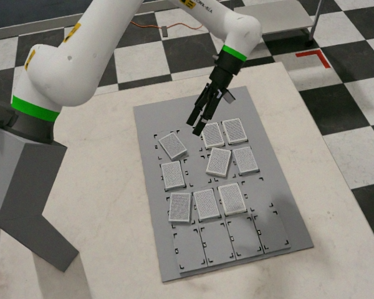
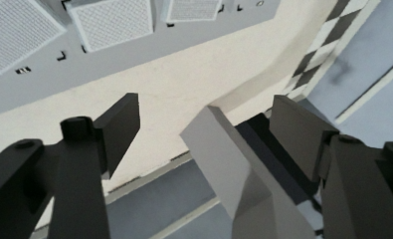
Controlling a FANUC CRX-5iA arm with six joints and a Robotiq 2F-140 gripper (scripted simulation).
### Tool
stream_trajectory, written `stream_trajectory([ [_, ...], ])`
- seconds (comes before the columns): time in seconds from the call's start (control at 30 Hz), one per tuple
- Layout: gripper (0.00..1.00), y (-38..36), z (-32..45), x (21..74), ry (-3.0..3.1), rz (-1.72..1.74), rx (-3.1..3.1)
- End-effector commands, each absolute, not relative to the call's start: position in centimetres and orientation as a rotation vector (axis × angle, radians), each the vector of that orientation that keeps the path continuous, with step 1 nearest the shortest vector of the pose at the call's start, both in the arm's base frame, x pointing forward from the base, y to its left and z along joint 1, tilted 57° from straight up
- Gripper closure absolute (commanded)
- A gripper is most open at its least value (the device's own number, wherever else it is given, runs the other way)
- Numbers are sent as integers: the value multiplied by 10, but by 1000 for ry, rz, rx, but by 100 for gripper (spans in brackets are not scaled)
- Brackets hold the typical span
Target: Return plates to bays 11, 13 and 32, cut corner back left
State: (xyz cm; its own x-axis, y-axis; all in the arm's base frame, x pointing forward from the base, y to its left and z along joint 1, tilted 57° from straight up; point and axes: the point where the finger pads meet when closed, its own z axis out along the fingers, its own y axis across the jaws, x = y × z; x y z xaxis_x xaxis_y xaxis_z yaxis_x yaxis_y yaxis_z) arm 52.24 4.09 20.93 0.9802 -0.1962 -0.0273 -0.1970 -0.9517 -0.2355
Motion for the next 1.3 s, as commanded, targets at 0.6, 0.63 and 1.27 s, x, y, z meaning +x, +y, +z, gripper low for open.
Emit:
stream_trajectory([
  [0.6,30,88,146,565,709,6,-2506],
  [0.63,30,90,143,569,739,6,-2478],
  [1.27,30,95,107,628,1194,4,-1993],
])
